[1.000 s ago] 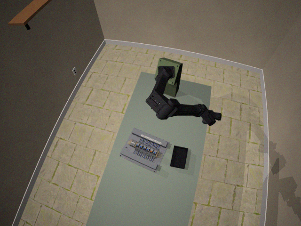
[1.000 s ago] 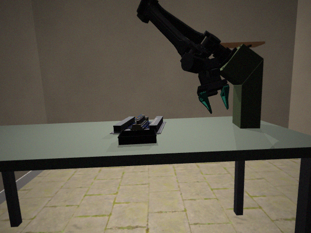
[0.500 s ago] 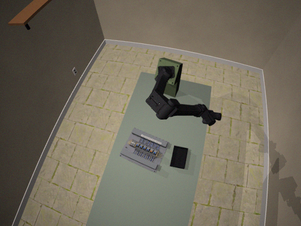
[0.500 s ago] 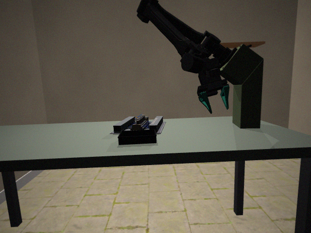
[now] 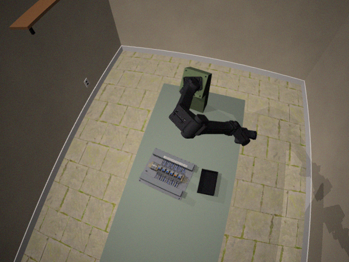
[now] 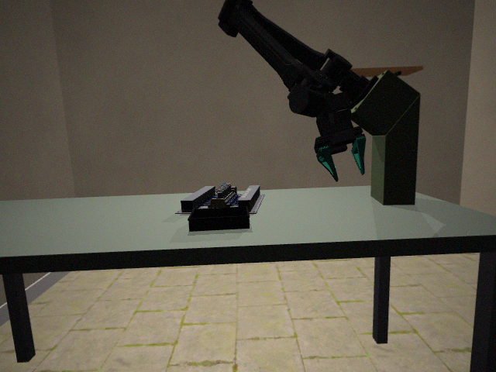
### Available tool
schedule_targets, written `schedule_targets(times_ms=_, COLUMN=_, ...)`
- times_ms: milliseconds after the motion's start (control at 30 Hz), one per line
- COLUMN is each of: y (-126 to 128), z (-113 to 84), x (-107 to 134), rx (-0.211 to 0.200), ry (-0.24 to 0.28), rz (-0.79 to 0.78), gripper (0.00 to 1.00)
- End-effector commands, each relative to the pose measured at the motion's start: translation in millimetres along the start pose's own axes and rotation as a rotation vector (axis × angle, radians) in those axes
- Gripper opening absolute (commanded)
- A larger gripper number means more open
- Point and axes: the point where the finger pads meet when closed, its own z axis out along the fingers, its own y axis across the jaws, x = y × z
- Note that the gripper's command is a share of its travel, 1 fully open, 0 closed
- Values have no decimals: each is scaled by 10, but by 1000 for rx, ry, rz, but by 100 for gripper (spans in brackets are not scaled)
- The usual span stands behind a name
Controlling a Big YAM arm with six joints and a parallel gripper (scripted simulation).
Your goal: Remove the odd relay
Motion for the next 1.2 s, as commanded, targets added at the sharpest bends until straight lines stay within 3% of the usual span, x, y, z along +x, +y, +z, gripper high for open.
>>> schedule_targets(times_ms=0, y=-100, z=-38, x=-41, rx=11, ry=-10, rz=-1, gripper=59)
schedule_targets(times_ms=433, y=-544, z=-85, x=114, rx=42, ry=18, rz=9, gripper=59)
schedule_targets(times_ms=800, y=-1376, z=-275, x=560, rx=100, ry=89, rz=24, gripper=59)
schedule_targets(times_ms=867, y=-1376, z=-275, x=560, rx=100, ry=89, rz=24, gripper=59)
schedule_targets(times_ms=1167, y=-2178, z=-643, x=1159, rx=158, ry=175, rz=36, gripper=59)
